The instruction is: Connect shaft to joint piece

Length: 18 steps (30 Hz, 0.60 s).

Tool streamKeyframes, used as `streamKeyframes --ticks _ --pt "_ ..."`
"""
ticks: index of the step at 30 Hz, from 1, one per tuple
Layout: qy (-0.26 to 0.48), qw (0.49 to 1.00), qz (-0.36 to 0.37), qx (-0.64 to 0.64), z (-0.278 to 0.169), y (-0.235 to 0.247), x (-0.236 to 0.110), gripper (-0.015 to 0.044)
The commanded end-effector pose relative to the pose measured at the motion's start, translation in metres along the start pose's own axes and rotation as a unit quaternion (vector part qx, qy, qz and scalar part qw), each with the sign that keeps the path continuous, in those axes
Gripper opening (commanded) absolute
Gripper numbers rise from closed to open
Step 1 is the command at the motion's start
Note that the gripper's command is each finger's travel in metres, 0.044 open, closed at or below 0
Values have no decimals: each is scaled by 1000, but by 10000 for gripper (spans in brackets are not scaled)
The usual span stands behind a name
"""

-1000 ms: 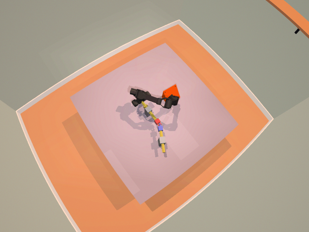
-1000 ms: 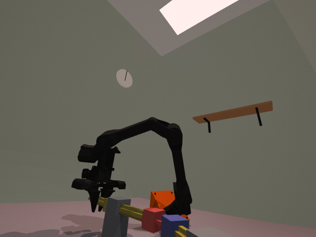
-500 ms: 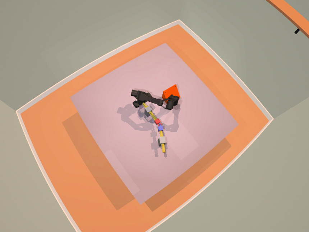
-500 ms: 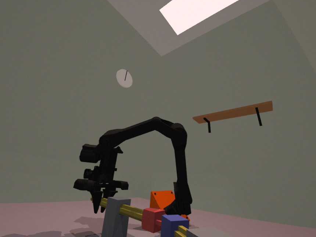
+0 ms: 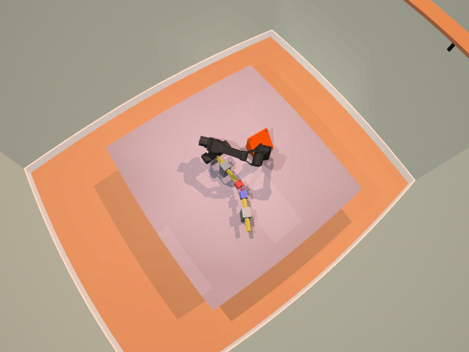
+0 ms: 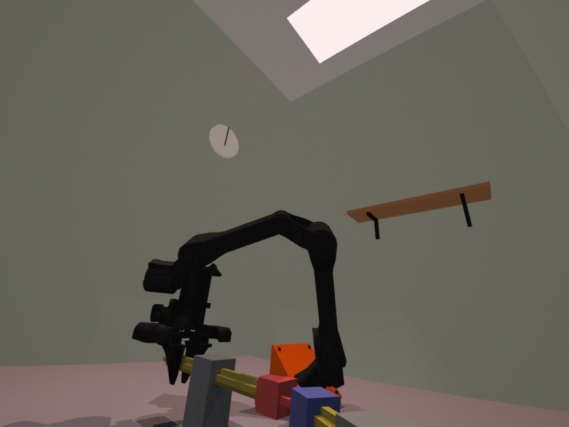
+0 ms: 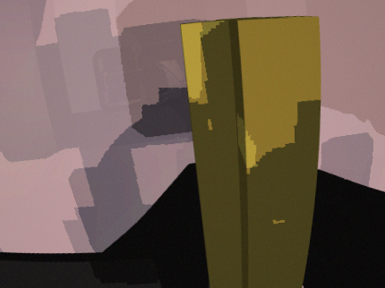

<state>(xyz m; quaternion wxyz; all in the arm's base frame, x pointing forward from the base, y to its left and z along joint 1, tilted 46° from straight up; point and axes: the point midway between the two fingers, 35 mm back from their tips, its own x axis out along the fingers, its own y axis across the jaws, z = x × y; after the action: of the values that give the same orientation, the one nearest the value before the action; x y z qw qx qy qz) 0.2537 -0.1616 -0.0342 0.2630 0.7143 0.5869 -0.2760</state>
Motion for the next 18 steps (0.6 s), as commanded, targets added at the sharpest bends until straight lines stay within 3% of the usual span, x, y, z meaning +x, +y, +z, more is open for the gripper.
streamKeyframes --ticks 1,13,18 --pt "0 1000 -1 0 0 0 0 119" --pt "0 1000 -1 0 0 0 0 434" --pt "0 1000 -1 0 0 0 0 440"
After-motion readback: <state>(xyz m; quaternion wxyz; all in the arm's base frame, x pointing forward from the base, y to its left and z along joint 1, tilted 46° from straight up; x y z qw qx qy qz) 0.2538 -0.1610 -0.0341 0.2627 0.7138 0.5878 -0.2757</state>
